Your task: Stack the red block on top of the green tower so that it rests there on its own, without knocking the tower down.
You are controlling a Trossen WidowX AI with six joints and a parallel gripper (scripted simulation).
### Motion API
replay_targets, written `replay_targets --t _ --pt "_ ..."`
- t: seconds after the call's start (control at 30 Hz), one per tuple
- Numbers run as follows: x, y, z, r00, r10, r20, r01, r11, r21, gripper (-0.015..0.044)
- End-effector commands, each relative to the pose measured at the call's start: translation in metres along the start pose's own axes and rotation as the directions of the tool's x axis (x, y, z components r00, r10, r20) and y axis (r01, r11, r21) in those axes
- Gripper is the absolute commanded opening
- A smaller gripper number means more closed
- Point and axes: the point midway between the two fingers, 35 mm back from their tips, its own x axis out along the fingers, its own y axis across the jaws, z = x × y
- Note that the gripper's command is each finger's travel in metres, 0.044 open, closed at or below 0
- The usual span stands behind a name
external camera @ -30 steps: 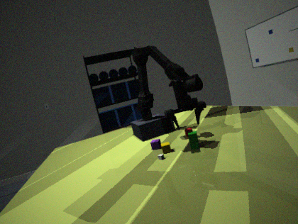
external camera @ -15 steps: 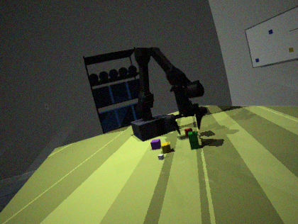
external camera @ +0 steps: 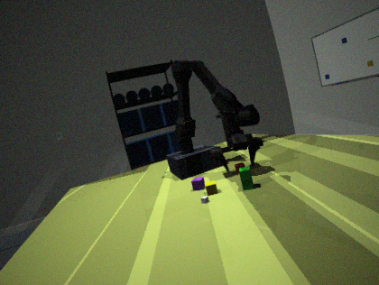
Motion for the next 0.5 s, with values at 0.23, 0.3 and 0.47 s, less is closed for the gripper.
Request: replay_targets --t 0.23,0.3,0.47 --pt "0.0001 -0.0006 -0.0002 1.0 -0.004 0.001 0.004 1.0 0.003 0.0309" --pt "0.0001 -0.0006 -0.0002 1.0 -0.004 0.001 0.004 1.0 0.003 0.0256" --pt "0.0001 -0.0006 -0.0002 1.0 -0.004 0.001 0.004 1.0 0.003 0.0125"
